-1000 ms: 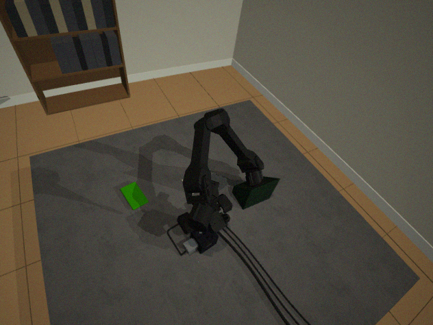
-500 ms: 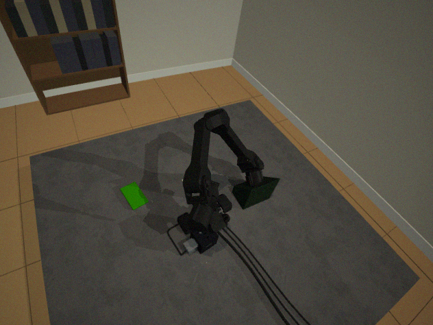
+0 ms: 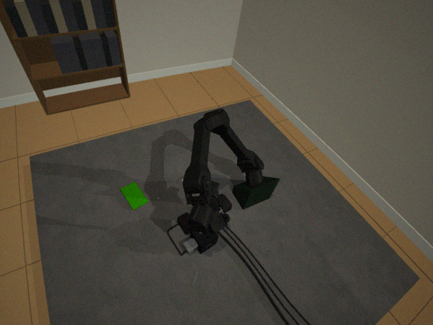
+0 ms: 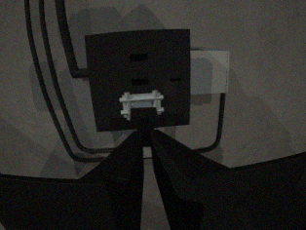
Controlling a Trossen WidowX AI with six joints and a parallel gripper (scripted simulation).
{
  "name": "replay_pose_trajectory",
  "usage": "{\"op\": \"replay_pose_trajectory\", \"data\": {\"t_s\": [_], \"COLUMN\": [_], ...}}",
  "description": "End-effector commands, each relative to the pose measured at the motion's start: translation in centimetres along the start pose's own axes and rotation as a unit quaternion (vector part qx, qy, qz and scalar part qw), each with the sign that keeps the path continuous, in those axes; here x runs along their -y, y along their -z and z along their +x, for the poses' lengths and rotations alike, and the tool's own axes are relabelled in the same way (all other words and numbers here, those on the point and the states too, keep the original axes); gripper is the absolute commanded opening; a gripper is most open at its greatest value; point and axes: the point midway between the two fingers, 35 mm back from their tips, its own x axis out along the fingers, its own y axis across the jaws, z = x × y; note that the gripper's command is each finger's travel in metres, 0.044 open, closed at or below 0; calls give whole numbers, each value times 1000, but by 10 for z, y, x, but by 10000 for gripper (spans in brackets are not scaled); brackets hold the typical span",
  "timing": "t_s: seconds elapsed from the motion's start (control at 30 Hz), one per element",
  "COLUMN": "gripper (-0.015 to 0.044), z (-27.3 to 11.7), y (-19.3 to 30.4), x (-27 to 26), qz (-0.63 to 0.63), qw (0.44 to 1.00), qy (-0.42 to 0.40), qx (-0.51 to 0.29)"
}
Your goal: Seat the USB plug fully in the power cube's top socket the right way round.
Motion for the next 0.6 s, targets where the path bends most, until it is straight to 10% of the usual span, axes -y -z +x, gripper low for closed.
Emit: {"op": "replay_pose_trajectory", "data": {"t_s": [0.0,0.57], "gripper": [0,0], "z": [1,3], "y": [1,2], "x": [0,0], "qz": [-4,-8], "qw": [1000,1000], "qy": [2,2], "qx": [-2,-5]}}
